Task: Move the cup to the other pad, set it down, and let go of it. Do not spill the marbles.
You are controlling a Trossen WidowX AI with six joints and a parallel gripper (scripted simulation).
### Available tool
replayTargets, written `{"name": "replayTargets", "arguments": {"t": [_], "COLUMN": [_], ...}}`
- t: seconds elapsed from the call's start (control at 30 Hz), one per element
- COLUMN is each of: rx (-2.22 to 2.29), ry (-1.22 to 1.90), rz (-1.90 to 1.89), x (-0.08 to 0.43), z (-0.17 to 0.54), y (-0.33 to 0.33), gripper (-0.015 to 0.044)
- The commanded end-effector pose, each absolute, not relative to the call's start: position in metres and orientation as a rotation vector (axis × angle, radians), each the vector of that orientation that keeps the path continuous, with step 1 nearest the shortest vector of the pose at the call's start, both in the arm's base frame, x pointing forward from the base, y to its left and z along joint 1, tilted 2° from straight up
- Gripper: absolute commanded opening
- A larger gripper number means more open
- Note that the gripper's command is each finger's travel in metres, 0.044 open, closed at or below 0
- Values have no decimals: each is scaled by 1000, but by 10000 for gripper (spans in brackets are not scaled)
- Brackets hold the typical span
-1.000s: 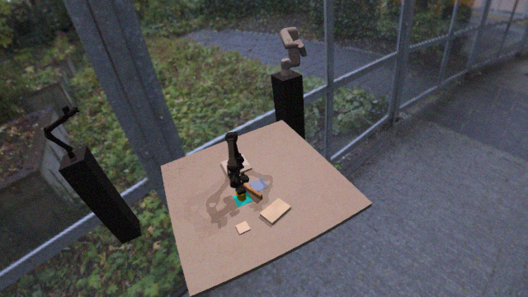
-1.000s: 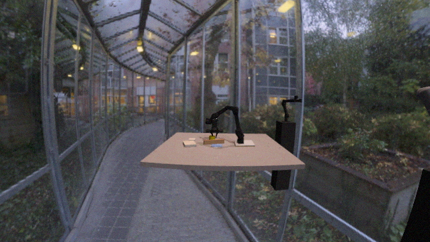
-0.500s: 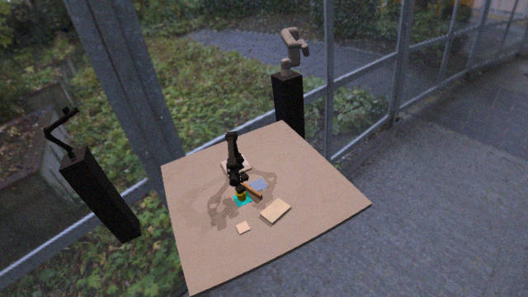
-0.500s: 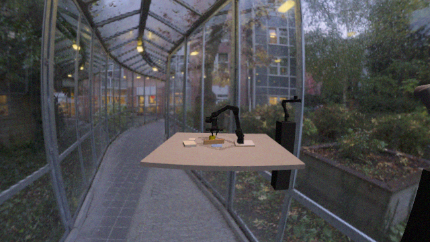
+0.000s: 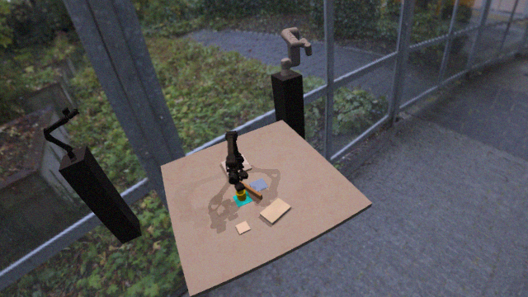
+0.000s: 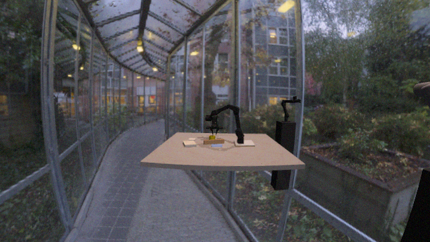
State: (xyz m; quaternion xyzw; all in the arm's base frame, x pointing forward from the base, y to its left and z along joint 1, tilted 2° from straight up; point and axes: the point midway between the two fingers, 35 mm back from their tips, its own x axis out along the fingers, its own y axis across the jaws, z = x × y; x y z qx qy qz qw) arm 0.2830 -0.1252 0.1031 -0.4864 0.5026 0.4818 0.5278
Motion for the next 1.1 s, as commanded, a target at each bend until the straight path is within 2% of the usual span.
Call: {"name": "replayTargets", "arguments": {"t": [0.0,0.17,0.53,1.07], "rx": [-1169,-1168,-1163,-1168], "ry": [1193,1193,1200,1195], "rz": [1150,1150,1151,1150], "x": [283,282,282,282], "z": [111,115,114,162], "y": [-125,-126,-126,-128], "gripper": [147,147,435,440]}}
